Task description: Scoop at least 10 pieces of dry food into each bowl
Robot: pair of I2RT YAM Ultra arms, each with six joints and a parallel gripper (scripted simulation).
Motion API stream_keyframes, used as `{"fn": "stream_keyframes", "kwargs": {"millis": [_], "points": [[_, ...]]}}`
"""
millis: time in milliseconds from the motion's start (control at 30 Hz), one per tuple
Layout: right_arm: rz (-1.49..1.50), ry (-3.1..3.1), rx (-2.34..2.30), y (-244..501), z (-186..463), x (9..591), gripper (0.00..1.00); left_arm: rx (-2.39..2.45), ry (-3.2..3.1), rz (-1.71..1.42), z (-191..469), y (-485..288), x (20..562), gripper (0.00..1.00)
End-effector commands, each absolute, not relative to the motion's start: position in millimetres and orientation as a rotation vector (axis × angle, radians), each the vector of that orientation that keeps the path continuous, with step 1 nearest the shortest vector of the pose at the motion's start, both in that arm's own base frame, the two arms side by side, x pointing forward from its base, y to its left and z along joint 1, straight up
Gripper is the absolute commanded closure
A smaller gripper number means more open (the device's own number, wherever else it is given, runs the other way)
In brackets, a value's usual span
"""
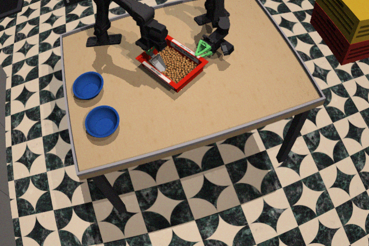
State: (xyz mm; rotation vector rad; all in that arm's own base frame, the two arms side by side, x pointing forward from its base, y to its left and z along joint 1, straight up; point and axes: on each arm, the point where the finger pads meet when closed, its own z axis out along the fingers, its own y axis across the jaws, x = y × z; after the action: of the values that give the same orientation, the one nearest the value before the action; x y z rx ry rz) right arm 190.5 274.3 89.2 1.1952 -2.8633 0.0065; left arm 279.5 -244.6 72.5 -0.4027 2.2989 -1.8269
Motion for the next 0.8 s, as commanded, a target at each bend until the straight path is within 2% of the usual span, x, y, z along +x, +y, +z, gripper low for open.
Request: {"fn": "stream_keyframes", "kwargs": {"millis": [0,767], "points": [[-0.057,-2.923,1.243,285,111,197,1.0,-0.315,2.236,-1.848,95,-249,286,0.74],[-0.136,-2.866,1.233,275,108,202,1.0,-0.288,2.197,-1.858,109,-257,288,0.74]]}}
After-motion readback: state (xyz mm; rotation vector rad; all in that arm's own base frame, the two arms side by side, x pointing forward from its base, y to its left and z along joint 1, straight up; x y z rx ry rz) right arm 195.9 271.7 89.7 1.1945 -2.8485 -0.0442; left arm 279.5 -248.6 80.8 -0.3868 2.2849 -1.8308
